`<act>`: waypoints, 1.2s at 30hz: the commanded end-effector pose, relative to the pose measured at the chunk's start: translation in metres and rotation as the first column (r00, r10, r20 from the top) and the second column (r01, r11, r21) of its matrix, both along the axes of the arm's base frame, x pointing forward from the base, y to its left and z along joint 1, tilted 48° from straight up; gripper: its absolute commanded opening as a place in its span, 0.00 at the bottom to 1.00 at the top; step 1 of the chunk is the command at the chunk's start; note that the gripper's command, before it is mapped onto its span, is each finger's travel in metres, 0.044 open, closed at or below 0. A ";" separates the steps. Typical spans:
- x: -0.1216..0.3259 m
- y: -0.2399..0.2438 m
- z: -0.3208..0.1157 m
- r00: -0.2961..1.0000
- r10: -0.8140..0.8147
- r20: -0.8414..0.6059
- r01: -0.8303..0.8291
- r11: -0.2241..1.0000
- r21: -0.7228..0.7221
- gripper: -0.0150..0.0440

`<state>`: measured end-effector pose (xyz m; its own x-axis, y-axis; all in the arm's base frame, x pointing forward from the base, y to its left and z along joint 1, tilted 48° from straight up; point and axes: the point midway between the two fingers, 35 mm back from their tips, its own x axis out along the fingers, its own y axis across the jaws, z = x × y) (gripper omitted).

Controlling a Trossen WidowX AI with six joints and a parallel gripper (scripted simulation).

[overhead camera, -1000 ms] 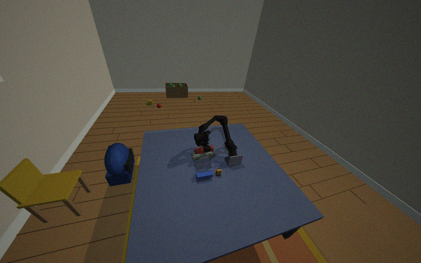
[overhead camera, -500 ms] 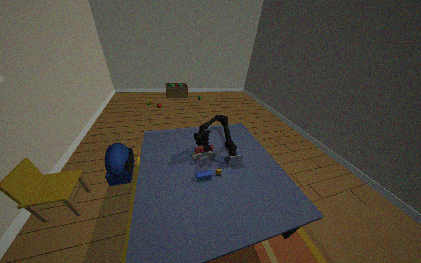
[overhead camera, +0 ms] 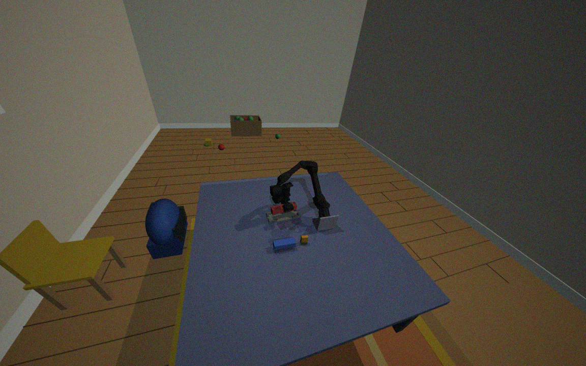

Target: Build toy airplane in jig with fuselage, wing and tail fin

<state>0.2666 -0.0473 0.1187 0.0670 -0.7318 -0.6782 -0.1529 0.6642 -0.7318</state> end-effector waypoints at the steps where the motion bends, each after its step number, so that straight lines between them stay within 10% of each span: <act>1: 0.000 -0.004 -0.004 1.000 0.004 -0.005 -0.004 1.000 -0.004 0.58; 20: 0.001 -0.024 -0.021 1.000 0.004 -0.004 -0.004 1.000 -0.007 0.58; 30: 0.001 -0.023 -0.020 1.000 -0.001 -0.001 0.001 1.000 -0.002 0.31; 36: 0.001 -0.023 -0.020 1.000 -0.001 -0.001 0.001 1.000 -0.002 0.57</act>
